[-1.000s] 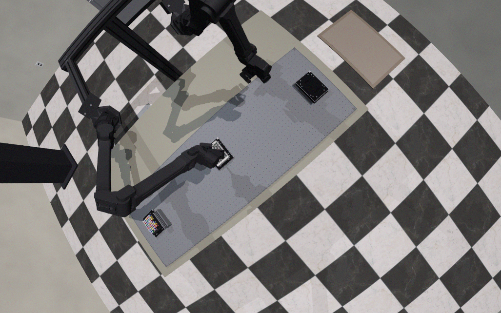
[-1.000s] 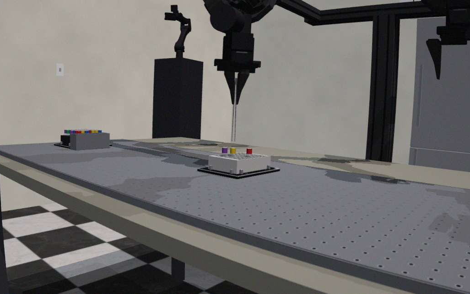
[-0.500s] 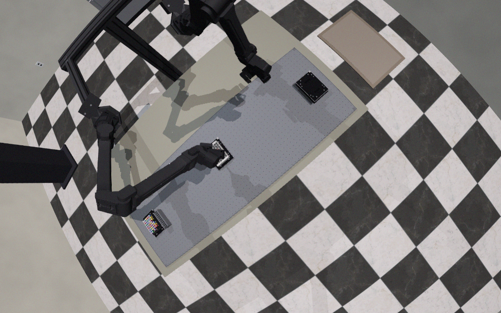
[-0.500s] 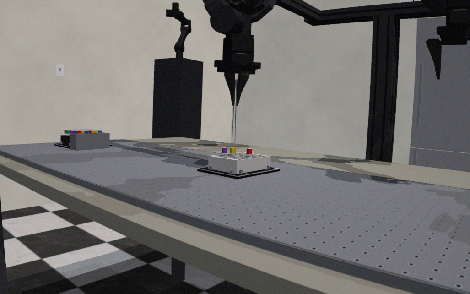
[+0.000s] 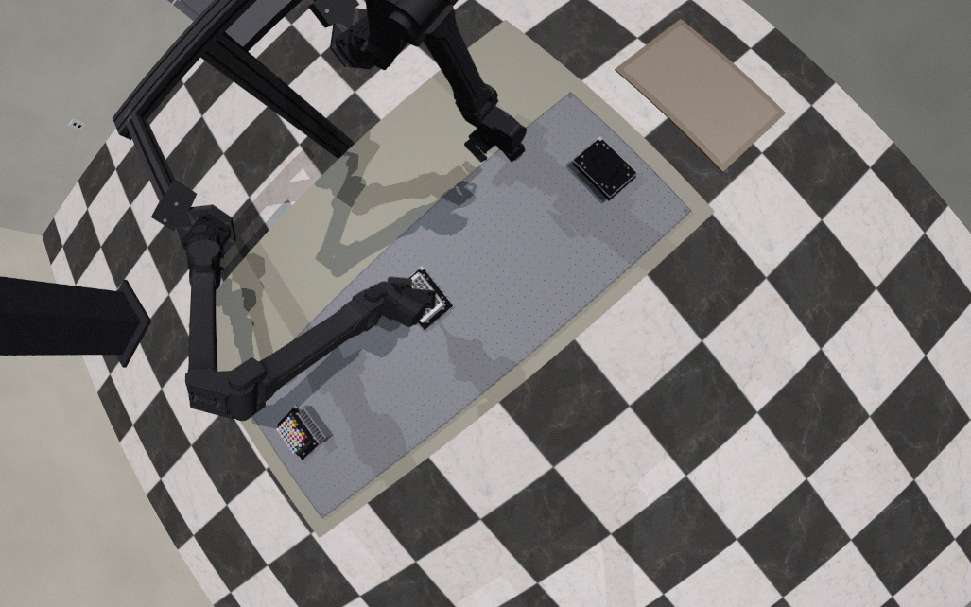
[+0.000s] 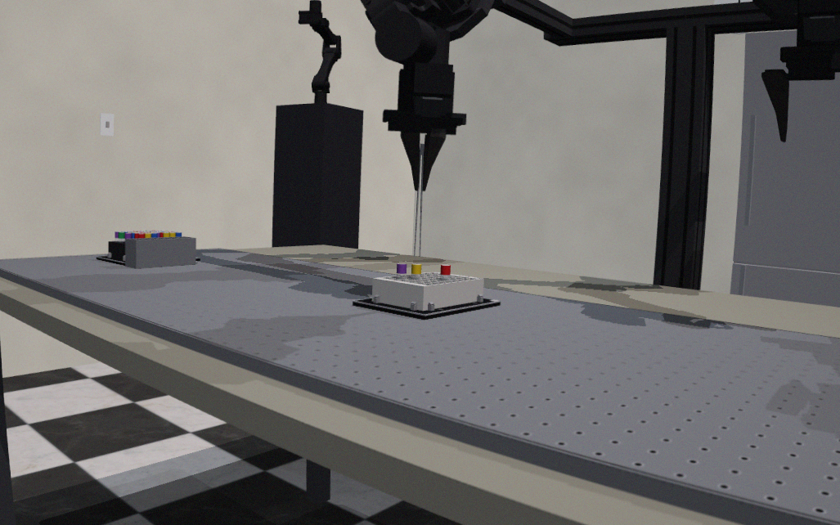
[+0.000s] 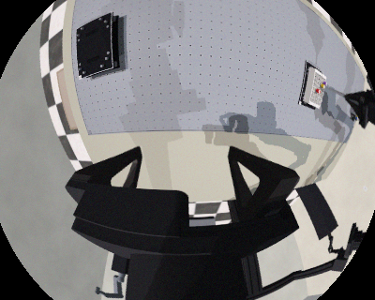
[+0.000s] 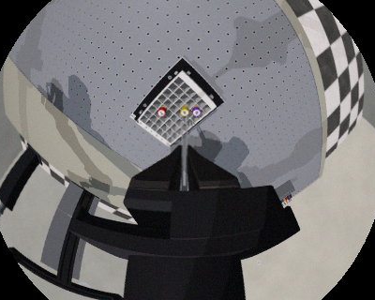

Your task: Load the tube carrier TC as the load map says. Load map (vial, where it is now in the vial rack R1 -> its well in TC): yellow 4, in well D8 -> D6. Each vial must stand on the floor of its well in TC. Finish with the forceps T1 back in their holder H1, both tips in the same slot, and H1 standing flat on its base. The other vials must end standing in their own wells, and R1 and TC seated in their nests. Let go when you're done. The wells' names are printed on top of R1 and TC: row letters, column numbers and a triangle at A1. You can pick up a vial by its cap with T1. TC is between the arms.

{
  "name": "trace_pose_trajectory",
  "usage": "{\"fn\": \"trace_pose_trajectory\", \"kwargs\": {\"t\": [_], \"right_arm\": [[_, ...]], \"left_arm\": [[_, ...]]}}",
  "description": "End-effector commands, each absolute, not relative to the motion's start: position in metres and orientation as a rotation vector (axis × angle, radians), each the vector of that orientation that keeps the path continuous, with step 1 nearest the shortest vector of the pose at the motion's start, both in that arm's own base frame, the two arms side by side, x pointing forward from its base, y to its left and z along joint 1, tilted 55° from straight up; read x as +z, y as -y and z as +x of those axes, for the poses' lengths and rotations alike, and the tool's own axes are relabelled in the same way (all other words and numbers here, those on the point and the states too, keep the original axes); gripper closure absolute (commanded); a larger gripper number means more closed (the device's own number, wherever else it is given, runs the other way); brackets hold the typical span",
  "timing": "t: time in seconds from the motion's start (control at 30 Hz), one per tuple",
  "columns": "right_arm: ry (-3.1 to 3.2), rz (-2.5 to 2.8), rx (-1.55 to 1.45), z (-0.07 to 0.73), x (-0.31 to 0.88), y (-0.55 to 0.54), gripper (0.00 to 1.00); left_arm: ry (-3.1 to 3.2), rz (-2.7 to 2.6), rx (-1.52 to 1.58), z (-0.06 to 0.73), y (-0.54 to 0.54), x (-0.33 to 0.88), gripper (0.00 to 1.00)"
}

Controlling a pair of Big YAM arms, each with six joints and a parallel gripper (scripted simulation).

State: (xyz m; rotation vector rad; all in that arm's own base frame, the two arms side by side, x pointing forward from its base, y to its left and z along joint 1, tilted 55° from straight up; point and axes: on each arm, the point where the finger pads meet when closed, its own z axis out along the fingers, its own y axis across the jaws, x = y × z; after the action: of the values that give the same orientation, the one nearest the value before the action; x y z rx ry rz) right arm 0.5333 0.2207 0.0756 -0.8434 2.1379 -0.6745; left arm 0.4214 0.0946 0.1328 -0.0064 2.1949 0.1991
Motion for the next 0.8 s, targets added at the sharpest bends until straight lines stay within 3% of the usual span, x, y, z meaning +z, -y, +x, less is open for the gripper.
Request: {"fn": "trace_pose_trajectory", "kwargs": {"t": [0.0, 0.77], "right_arm": [[-2.128, -0.839, -0.68, 0.5406, 0.0777, -0.2172, 0.93], [-2.132, -0.843, -0.683, 0.5436, 0.0723, -0.2162, 0.93]], "left_arm": [[-2.145, 0.004, 0.22, 0.4243, -0.098, 0.1498, 0.0], [-2.145, 0.004, 0.22, 0.4243, -0.098, 0.1498, 0.0]]}}
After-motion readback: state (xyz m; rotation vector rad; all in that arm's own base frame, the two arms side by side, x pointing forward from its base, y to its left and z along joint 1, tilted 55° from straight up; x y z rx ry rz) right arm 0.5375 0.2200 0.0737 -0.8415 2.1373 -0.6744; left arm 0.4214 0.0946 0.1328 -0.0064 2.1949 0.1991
